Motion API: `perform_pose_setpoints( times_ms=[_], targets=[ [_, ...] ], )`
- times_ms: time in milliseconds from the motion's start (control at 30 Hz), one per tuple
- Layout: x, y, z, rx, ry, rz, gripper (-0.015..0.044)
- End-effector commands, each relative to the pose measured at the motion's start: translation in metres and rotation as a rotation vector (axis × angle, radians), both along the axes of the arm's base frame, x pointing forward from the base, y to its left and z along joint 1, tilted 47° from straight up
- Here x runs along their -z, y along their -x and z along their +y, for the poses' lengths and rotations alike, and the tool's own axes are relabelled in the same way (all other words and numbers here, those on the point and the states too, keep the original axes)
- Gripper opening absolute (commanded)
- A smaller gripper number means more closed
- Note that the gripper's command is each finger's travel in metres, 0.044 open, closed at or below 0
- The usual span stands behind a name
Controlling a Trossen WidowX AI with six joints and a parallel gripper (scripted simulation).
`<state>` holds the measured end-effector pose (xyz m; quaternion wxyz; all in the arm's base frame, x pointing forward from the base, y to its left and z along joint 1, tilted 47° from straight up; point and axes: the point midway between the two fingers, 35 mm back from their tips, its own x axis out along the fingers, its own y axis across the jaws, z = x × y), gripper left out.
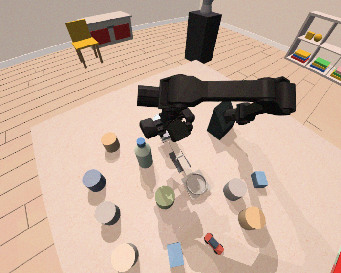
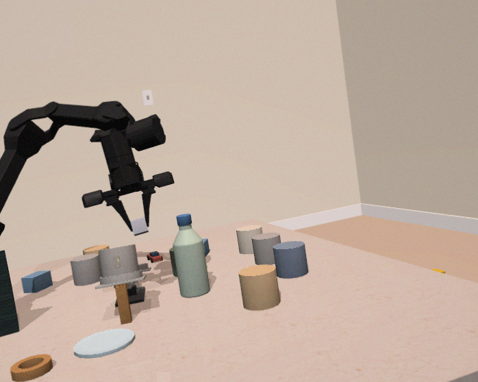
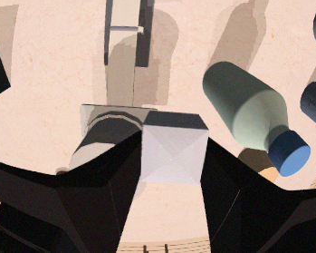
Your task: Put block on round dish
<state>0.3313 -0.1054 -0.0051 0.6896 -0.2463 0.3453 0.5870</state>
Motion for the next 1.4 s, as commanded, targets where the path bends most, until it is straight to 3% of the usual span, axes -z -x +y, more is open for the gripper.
perform_pose_setpoints(
  times_ms=[0,400,1367],
  targets=[
    [0.019,0.007,-0.023,0.022,0.019,0.001,0.0],
    [0.066,0.03,-0.063,0.018,0.047,-0.008,0.0],
    [0.174,0.114,-0.072,-0.123,-0.083,0.006,0.0]
  ],
)
